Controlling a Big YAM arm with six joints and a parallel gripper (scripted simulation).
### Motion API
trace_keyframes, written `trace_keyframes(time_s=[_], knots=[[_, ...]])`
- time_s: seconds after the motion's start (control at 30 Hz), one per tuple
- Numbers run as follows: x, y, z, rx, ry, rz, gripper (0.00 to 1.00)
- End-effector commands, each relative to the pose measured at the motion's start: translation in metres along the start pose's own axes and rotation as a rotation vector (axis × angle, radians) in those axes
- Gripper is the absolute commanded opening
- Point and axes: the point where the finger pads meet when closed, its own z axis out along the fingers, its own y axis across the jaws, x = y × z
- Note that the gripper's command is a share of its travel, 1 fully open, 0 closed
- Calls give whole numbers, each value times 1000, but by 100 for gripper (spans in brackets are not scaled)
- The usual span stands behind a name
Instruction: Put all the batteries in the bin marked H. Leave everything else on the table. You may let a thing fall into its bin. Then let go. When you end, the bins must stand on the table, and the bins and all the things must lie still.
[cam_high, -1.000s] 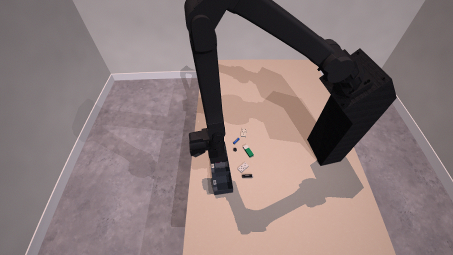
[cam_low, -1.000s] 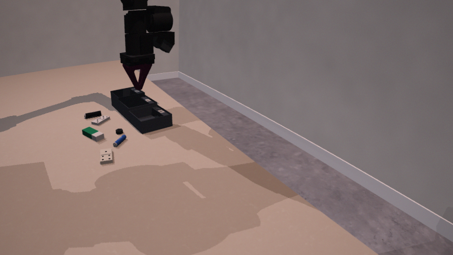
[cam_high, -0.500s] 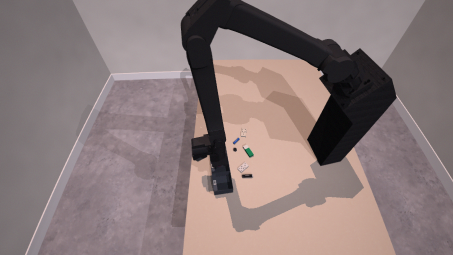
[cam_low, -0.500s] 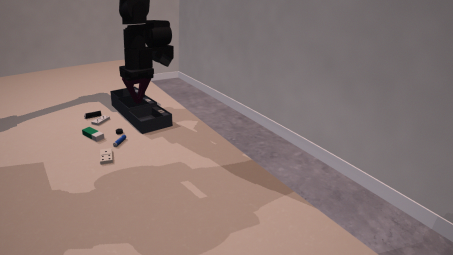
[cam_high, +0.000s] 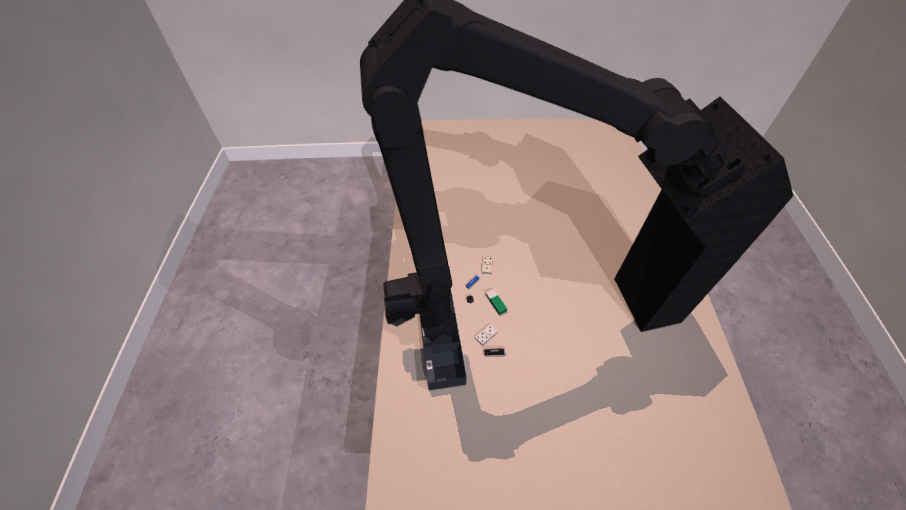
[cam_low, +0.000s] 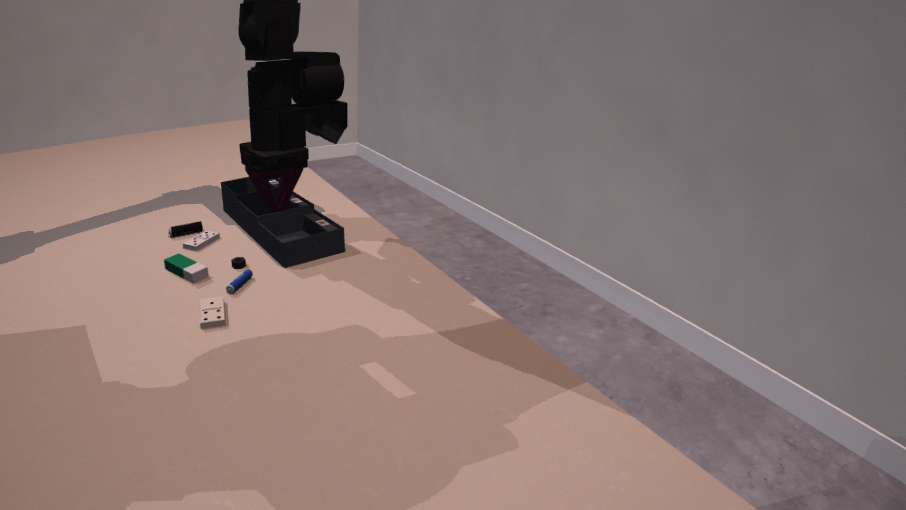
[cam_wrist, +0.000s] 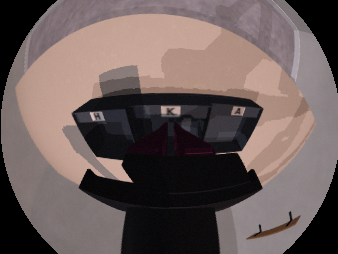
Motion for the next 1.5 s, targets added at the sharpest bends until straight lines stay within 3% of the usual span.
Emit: trace_keyframes(time_s=[0.0,1.3,1.4,1.47], knots=[[1,-1,7,3,-3,9,9],[3,0,9,2,-5,8,9],[15,-1,4,3,22,9,9],[-5,0,-12,2,-12,8,9]])
